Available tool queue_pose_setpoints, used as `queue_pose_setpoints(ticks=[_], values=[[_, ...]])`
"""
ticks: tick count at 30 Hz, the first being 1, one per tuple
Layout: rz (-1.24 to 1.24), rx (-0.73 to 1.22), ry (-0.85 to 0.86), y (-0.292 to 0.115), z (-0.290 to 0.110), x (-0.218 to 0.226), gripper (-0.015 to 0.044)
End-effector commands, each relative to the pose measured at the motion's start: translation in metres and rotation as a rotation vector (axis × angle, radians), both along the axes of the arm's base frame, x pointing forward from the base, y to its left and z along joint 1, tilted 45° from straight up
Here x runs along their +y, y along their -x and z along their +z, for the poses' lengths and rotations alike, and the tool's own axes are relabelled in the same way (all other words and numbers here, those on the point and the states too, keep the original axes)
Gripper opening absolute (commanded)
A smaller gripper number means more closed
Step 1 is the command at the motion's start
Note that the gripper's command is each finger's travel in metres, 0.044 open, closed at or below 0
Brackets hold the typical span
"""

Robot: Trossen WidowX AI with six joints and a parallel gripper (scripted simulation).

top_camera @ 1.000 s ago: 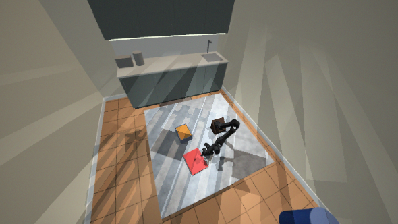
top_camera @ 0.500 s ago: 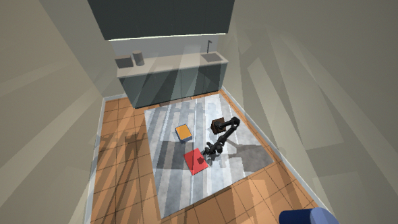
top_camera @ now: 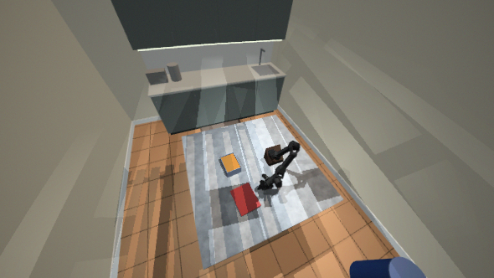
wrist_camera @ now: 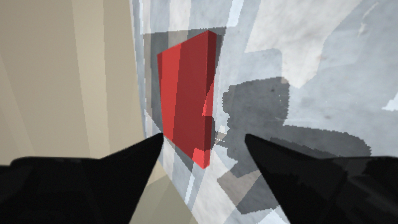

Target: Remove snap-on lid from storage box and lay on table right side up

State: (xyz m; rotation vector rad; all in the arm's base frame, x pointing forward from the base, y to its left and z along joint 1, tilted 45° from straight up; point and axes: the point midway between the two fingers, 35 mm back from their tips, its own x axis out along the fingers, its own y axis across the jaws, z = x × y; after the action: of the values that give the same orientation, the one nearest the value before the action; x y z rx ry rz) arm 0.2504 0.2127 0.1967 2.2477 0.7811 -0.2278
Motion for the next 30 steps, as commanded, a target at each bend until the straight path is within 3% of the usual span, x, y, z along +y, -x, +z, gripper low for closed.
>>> queue_pose_setpoints(ticks=[1,30], values=[[-0.004,0.010,0.005,0.007,-0.005,-0.002,0.0440],[-0.004,0.009,0.006,0.024,0.036,-0.038,0.0440]])
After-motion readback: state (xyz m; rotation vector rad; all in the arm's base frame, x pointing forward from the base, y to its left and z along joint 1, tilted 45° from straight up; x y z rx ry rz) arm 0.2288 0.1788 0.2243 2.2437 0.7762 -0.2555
